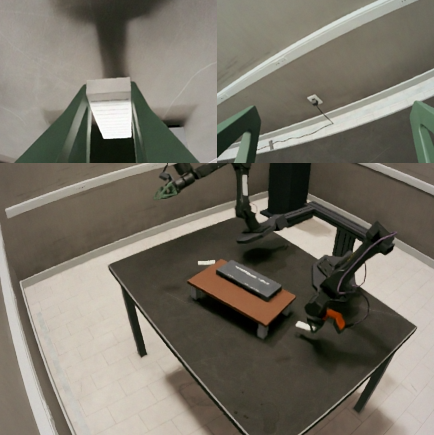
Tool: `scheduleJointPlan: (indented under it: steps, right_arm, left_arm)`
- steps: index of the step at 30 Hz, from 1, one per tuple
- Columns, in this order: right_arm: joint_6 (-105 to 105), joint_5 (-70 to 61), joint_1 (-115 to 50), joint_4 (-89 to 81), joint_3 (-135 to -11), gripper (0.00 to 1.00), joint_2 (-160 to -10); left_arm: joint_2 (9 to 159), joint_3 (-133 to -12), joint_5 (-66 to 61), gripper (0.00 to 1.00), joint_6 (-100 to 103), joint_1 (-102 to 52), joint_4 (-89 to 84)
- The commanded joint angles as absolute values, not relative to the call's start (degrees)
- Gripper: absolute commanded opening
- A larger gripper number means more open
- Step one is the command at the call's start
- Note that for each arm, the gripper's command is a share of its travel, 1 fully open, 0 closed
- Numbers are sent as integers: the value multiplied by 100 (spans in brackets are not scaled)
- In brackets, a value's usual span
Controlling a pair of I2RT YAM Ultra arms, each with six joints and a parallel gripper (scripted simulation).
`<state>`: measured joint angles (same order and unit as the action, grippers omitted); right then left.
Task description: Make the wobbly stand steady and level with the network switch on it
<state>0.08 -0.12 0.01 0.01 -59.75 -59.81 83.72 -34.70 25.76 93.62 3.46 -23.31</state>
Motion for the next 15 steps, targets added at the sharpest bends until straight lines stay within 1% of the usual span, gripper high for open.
scheduleJointPlan:
  steps: [1, 13, 14, 15]
  right_arm:
    - [-76, -108, -45, 80, -6197, 100, -5969]
    - [-76, -108, -45, 80, -6197, 100, -5969]
    - [-76, -108, -45, 80, -6197, 100, -5969]
    - [-76, -108, -45, 80, -6197, 100, -5969]
  left_arm:
    - [8173, -3641, 2719, 0, 9486, 241, -2611]
    - [8304, -3533, 2727, 0, 9493, 222, -2643]
    - [8526, -3250, 2706, 0, 9520, 179, -2475]
    - [8528, -3221, 2719, 0, 9566, 149, -2287]
